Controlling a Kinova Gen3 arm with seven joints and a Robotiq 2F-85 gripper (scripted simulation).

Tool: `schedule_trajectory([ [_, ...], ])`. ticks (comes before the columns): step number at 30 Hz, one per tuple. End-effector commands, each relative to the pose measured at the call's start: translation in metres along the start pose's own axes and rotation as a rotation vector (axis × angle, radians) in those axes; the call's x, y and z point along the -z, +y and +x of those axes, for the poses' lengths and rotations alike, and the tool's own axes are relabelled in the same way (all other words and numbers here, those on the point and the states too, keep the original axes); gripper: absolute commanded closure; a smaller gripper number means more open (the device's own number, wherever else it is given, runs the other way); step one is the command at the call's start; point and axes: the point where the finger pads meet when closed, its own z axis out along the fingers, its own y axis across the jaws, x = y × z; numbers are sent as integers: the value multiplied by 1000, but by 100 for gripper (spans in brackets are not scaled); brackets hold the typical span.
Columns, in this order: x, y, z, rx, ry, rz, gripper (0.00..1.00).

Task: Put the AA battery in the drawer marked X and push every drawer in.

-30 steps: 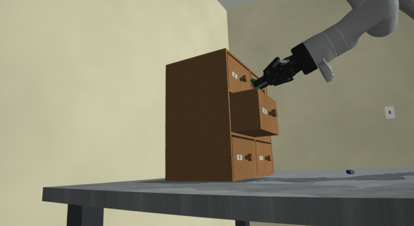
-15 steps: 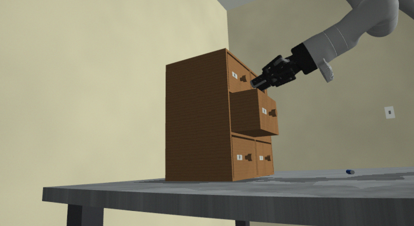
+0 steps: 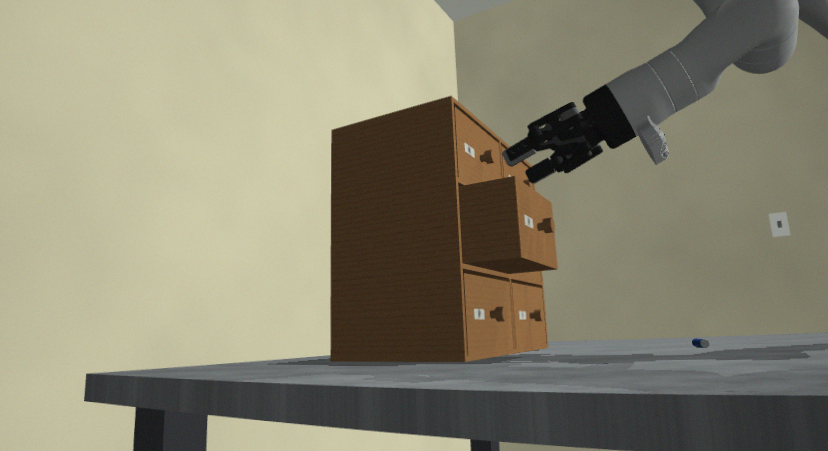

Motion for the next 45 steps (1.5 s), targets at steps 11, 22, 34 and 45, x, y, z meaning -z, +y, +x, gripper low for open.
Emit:
schedule_trajectory([
  [11,26,1,7,1,-1,-2,0],
  [22,79,1,22,1,-1,-2,0],
  [34,122,0,35,1,-1,-2,0],
  [45,141,0,41,3,10,10,0],
])
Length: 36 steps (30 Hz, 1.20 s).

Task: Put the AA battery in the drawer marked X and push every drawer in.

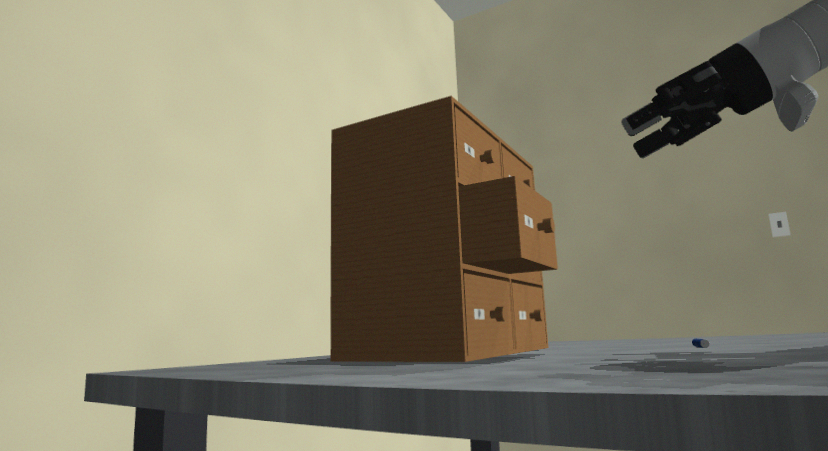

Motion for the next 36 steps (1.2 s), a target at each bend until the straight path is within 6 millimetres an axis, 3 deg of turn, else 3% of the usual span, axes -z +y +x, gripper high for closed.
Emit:
schedule_trajectory([
  [1,4,3,0,4,-2,-5,0],
  [36,8,2,1,4,15,-2,0],
])
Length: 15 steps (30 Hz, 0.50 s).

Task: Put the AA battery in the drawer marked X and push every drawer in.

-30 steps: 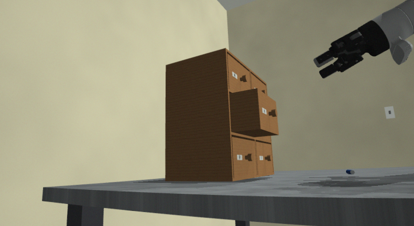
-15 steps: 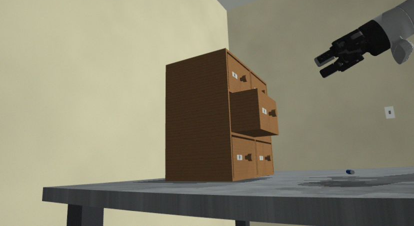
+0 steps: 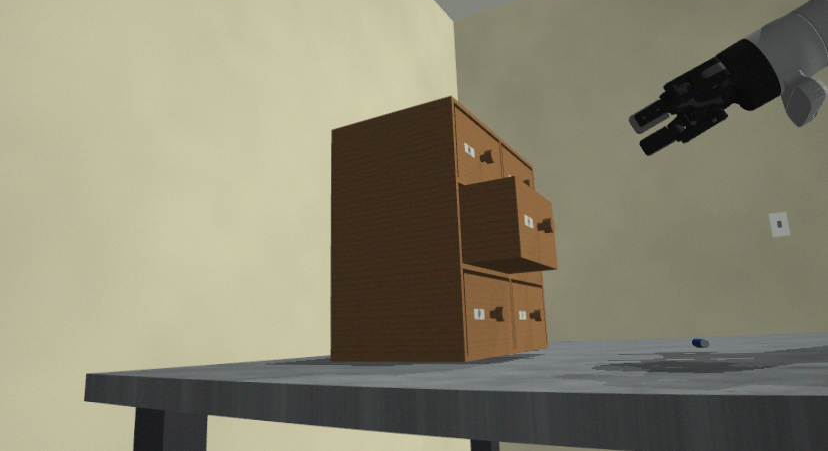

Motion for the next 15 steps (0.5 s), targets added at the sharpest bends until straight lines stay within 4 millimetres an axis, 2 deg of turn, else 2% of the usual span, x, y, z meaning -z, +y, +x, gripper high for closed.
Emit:
schedule_trajectory([
  [1,0,0,-2,-5,2,0,0],
  [15,0,0,-3,-4,38,-1,0],
])
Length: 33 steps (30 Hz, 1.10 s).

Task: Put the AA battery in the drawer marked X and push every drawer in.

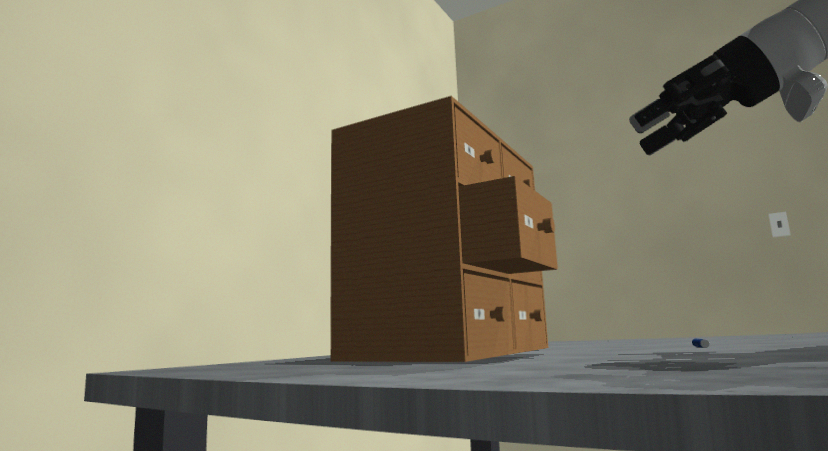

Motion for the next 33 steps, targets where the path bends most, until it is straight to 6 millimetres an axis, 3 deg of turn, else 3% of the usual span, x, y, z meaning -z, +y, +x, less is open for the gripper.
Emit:
schedule_trajectory([
  [1,0,0,-3,-9,6,1,0],
  [33,2,0,-8,-8,174,-2,0],
])
